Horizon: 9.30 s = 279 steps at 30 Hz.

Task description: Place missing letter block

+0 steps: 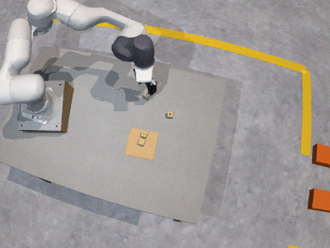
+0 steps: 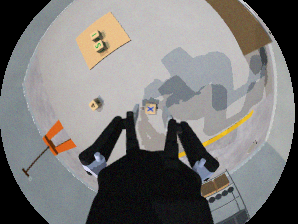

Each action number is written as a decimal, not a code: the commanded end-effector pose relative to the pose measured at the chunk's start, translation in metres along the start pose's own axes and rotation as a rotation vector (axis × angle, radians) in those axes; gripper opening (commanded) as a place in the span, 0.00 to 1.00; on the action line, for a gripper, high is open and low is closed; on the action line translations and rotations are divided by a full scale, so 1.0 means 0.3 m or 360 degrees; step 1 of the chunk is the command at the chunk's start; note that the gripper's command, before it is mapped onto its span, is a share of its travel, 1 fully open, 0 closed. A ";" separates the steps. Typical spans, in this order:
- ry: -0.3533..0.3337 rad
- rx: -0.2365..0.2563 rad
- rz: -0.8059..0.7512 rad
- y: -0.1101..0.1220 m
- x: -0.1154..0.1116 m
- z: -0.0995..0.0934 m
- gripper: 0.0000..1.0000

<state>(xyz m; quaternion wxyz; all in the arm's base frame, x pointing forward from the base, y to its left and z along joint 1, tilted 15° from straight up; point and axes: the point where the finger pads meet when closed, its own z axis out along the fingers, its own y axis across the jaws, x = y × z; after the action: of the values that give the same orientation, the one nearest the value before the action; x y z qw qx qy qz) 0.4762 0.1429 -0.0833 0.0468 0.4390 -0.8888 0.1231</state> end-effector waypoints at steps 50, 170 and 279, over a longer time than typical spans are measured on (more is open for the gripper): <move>-0.0003 0.0001 -0.0008 -0.003 -0.006 0.007 0.37; -0.0003 0.0001 -0.0008 -0.003 -0.006 0.075 0.13; -0.0002 0.0002 -0.0742 -0.599 0.766 -0.171 0.13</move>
<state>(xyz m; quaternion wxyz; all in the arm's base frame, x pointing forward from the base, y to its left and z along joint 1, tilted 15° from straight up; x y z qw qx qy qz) 0.4745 -0.1227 0.0485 0.0740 0.6261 -0.7688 0.1066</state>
